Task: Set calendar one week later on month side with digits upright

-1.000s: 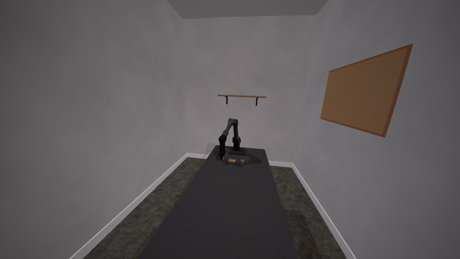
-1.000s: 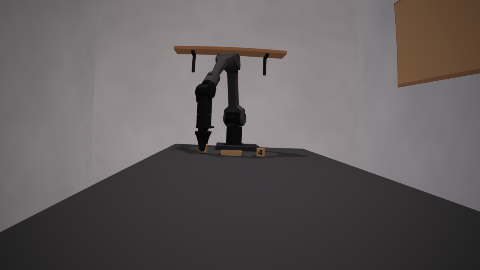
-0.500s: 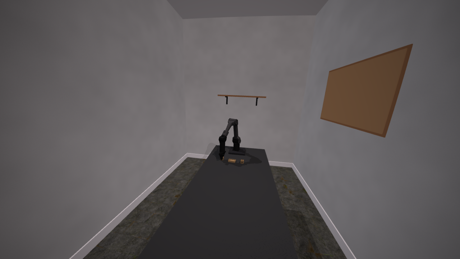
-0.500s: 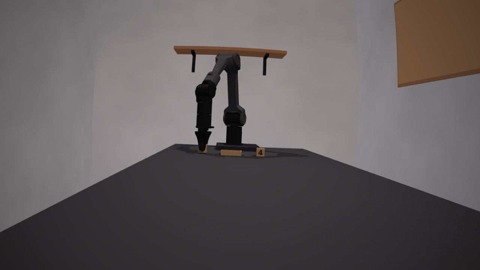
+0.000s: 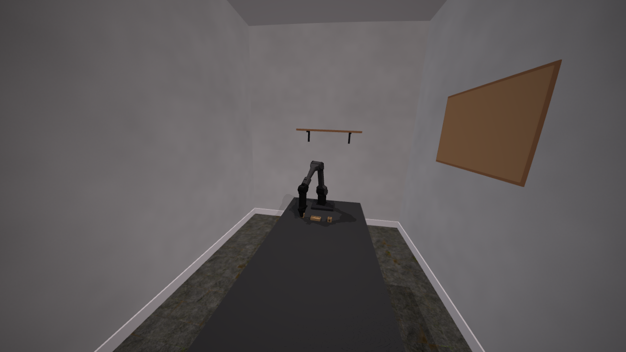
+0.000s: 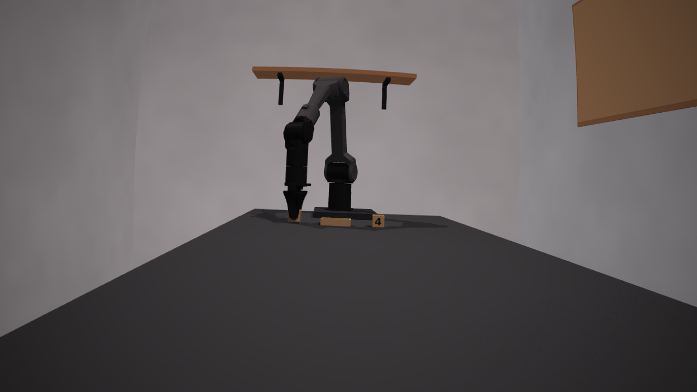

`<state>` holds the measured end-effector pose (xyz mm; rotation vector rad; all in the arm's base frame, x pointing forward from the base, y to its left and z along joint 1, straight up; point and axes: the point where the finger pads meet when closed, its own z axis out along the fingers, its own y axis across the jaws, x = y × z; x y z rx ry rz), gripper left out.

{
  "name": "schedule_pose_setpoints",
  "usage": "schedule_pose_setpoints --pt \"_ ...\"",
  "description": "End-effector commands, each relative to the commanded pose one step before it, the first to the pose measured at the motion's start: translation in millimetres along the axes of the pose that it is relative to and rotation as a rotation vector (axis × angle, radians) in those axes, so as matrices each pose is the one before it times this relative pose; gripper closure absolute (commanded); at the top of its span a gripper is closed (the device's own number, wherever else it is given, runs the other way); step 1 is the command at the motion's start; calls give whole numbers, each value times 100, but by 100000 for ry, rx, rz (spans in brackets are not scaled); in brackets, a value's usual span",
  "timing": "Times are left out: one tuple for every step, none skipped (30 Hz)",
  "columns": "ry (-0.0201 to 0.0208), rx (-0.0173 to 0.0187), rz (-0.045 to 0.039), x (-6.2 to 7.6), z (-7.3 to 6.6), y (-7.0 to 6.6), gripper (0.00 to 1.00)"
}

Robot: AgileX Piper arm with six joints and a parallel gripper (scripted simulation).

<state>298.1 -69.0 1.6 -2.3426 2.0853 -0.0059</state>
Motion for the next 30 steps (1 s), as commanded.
schedule_pose_setpoints --pt "-67 196 60 -61 -38 -10 64" --pt "0 0 0 0 0 0 64" --pt "0 0 0 0 0 0 64" --pt "0 0 0 0 0 0 64" --pt "0 0 0 0 0 0 64" --pt "0 0 0 0 0 0 64" --pt "0 0 0 0 0 0 64" --pt "0 0 0 0 0 0 64" --pt "0 0 0 0 0 0 64" --pt "0 0 0 0 0 0 64" --pt "0 0 0 0 0 0 64" --pt "0 0 0 0 0 0 64" --pt "0 0 0 0 0 0 64" --pt "0 0 0 0 0 0 64" --pt "0 0 0 0 0 0 64" --pt "-1 -3 0 0 3 1 64" --pt "-2 -7 0 0 7 1 64" --pt "-4 -11 0 -1 13 2 64" --pt "-5 -15 0 -1 19 2 64" --pt "-9 -24 0 -1 24 3 64" --pt "-12 -34 0 -2 30 4 64" --pt "-15 -43 0 -2 35 6 64" --pt "-17 -47 0 -2 39 6 64" --pt "-12 -32 0 -2 36 5 64" --pt "-2 -6 0 0 29 1 64" --pt "2 5 0 0 26 -1 64" --pt "0 0 0 0 0 0 64" --pt "0 0 0 0 0 0 64" --pt "17 48 -1 4 -1 -13 64" --pt "-17 -47 0 -3 51 9 64"
